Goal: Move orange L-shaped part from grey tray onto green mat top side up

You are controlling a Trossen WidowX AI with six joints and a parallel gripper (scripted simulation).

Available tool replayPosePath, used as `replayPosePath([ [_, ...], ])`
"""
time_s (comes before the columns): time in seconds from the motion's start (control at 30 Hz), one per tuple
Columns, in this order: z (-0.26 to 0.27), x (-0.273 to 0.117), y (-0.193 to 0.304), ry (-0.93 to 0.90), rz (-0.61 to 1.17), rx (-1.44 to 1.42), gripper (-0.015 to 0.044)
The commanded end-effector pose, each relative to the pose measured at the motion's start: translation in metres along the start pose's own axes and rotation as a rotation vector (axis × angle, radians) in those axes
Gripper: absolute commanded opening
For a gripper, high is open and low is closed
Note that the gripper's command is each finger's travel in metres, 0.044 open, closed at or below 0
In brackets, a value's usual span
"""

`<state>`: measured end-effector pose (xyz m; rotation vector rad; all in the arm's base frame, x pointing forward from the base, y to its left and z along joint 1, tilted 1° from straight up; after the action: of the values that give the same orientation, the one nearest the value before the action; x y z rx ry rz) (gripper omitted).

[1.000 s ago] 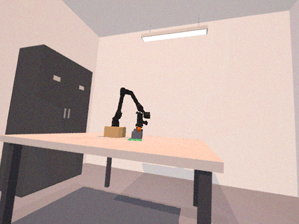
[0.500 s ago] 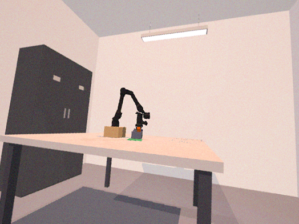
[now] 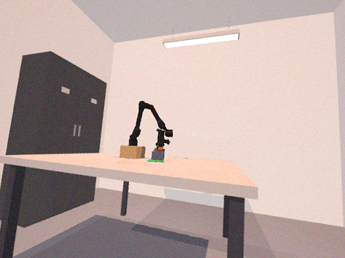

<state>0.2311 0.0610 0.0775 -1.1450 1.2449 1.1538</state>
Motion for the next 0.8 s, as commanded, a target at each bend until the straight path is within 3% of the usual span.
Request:
replayPosePath([
  [0.0,0.007,-0.009,0.001,0.003,-0.007,0.007,0.018],
  [0.27,0.007,-0.018,-0.001,0.004,-0.006,0.008,0.018],
  [0.5,-0.003,-0.103,-0.001,0.005,-0.007,0.008,0.018],
  [0.77,-0.003,-0.107,-0.001,0.005,-0.007,0.008,0.018],
])
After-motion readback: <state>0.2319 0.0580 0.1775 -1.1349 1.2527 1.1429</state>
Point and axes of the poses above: the point midway between the two fingers, 35 mm back from their tips, its own x axis out along the fingers, its own z axis across the jaws, y = z × x, the point moved 10 cm from there along -x, back along the fingers, and after that the axes turned 10 degrees about x, right-handed, at the moved point
